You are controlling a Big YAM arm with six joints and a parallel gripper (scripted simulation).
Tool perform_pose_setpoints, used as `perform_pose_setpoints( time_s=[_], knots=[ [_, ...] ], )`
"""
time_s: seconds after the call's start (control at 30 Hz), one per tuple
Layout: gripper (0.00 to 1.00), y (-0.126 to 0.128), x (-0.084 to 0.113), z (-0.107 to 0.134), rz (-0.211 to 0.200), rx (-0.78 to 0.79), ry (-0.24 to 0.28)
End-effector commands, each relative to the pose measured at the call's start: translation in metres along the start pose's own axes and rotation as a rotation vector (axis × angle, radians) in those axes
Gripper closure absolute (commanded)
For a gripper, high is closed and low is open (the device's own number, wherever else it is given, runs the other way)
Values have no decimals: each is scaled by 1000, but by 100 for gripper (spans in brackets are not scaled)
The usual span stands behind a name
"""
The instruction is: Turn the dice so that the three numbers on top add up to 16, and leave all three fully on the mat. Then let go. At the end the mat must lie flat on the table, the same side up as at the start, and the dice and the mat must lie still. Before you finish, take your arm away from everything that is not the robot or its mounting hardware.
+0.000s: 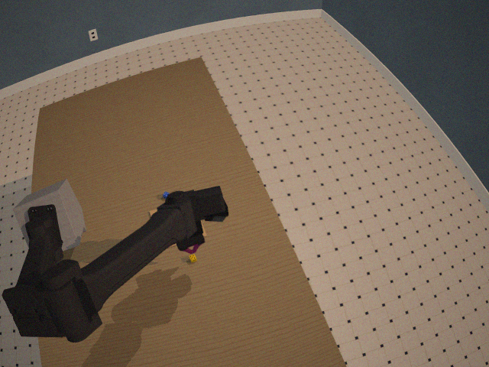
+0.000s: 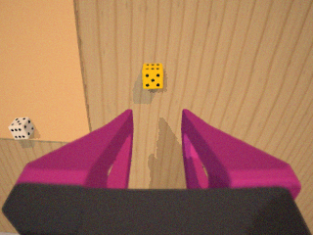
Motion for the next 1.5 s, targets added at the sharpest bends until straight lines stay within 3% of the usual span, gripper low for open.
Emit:
perform_pose_setpoints(
  time_s=[0.0, 0.33, 0.43, 0.8, 1.47],
  knots=[
    [70, 4, -10, 1, -7, 15, 10],
    [70, 5, -26, 2, -7, 17, 11],
    [70, 6, -22, -4, -3, 23, -5],
    [70, 5, -43, 3, -8, 18, 12],
    [70, 5, -49, 0, -6, 20, 7]
  ],
)
Point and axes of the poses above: the point where the finger pads meet when closed, its own x axis back along the fingers, its own y axis across the jaws, z = x × y, the point moved 2 cm from there along x, back along the fingers, and after that the axes turned 11 degrees about x, right-handed, at the moved point
